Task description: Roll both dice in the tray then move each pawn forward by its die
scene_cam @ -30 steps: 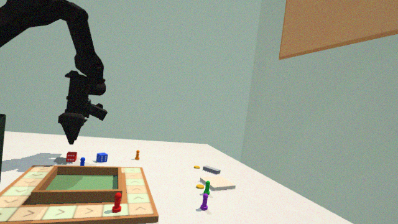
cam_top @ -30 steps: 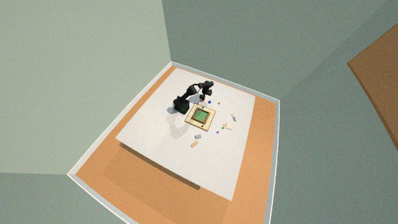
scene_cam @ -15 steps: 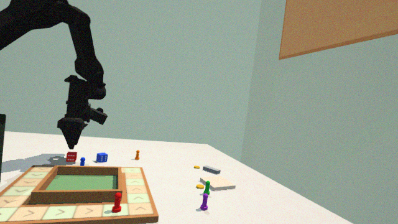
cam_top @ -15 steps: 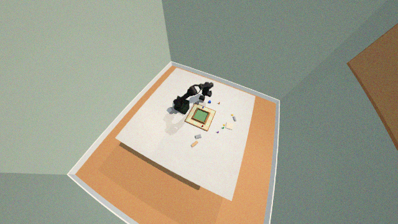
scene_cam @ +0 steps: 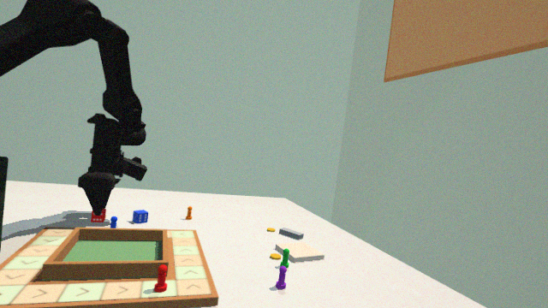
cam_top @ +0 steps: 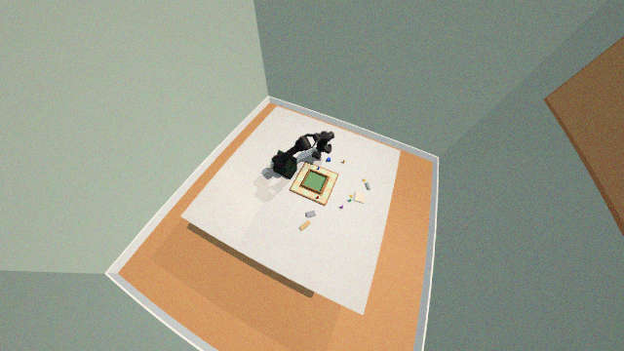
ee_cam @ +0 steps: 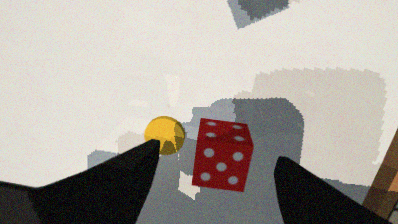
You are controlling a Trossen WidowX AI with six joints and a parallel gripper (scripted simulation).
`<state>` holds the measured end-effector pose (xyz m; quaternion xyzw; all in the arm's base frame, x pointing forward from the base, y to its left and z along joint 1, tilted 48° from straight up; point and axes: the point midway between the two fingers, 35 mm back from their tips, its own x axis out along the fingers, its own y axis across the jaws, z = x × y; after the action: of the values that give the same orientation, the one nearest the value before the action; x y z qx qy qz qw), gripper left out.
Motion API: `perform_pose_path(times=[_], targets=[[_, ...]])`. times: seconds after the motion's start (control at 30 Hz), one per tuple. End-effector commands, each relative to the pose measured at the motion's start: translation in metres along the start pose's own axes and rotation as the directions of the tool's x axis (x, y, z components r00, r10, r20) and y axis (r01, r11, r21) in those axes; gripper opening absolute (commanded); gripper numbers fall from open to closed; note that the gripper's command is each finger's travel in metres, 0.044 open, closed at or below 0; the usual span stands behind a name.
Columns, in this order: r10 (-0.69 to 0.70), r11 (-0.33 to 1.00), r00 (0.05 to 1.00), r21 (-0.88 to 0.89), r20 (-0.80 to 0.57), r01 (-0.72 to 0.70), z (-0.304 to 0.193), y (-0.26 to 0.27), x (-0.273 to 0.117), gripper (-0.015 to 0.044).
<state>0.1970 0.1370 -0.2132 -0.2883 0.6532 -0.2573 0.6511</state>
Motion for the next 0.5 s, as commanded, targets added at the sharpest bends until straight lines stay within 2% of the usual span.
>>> perform_pose_path(times=[0.0, 0.07, 0.3, 0.47], targets=[[-0.012, 1.000, 1.000, -0.010, -0.003, 0.012, -0.0021, -0.0015, 0.0110, 0.0275], [-0.012, 1.000, 1.000, -0.010, -0.003, 0.012, -0.0021, -0.0015, 0.0120, 0.0275], [-0.012, 1.000, 1.000, -0.010, -0.003, 0.012, -0.0021, -0.0015, 0.0120, 0.0091], [-0.012, 1.000, 1.000, -0.010, -0.003, 0.012, -0.0021, -0.0015, 0.0120, 0.0058]])
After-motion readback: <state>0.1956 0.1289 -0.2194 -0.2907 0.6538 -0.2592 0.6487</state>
